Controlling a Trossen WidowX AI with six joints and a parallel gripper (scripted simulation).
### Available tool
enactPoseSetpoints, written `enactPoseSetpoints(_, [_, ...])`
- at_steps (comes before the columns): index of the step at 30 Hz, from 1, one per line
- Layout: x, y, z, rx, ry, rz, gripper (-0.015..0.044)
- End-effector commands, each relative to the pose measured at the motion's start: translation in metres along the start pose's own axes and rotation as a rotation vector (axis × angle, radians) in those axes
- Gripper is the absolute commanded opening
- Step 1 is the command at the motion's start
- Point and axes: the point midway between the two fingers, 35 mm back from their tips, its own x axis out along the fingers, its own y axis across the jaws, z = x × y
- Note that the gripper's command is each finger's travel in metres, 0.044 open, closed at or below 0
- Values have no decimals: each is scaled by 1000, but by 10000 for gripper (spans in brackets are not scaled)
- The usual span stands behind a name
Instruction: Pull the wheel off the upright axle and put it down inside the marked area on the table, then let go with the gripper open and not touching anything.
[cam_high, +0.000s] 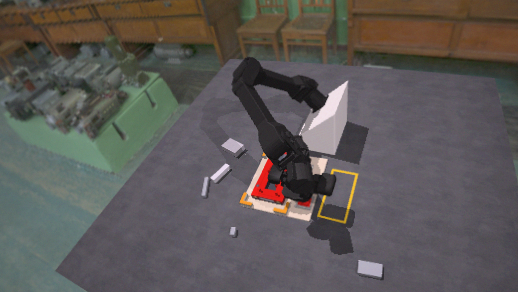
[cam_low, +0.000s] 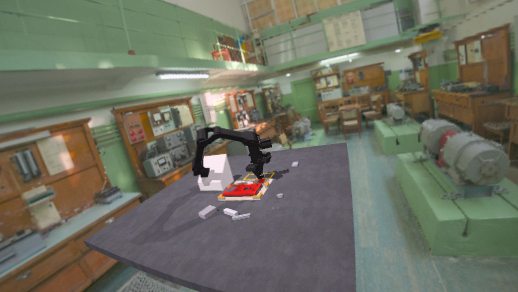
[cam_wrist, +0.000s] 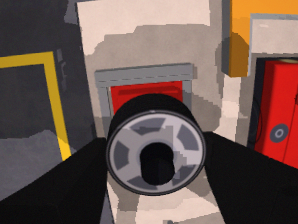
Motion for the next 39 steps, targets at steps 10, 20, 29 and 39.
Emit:
enactPoseSetpoints(10, [-7, 0, 1, 1, -6, 0, 0])
enactPoseSetpoints(20, [-10, 0, 1, 1, -7, 0, 0])
enactPoseSetpoints(29, [-13, 0, 1, 0, -8, 0, 0])
enactPoseSetpoints(39, [-16, 0, 1, -1, -9, 0, 0])
